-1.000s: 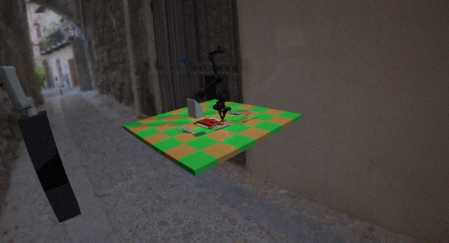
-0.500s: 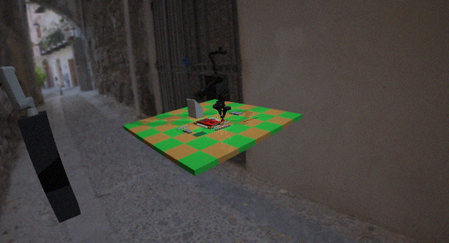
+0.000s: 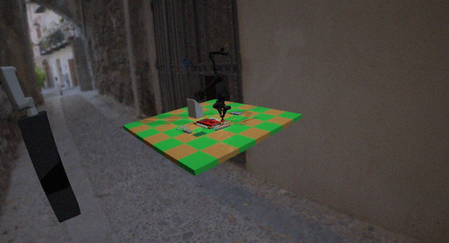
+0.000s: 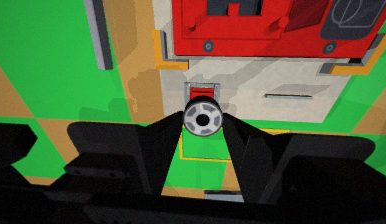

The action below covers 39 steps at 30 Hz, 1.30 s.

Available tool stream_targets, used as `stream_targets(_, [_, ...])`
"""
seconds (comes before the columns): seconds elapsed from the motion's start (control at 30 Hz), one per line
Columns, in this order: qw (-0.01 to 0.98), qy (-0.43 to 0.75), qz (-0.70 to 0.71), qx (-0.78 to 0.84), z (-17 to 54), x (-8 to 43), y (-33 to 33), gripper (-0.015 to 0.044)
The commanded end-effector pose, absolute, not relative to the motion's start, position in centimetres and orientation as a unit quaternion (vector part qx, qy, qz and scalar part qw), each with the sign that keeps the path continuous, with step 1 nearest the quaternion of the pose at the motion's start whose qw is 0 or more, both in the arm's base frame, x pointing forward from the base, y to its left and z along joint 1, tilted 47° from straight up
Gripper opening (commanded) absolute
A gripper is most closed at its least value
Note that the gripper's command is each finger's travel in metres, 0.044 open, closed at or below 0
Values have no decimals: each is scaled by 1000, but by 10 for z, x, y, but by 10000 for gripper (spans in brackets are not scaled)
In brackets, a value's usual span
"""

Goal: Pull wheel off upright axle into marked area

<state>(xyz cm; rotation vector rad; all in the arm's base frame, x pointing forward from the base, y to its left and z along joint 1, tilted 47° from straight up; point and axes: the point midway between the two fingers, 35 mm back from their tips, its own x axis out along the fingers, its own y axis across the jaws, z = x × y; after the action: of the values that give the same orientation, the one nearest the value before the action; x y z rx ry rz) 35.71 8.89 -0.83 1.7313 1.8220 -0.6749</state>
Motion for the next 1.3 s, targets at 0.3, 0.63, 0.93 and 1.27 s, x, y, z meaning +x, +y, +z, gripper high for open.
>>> stream_targets(0.3, [268,674,-249,642,-5,358,85,0])
stream_targets(0.63, [268,674,-249,642,-3,358,82,0])
stream_targets(0.93, [268,674,-249,642,-1,358,80,0])
stream_targets(1.27, [268,673,-249,642,2,358,78,0])
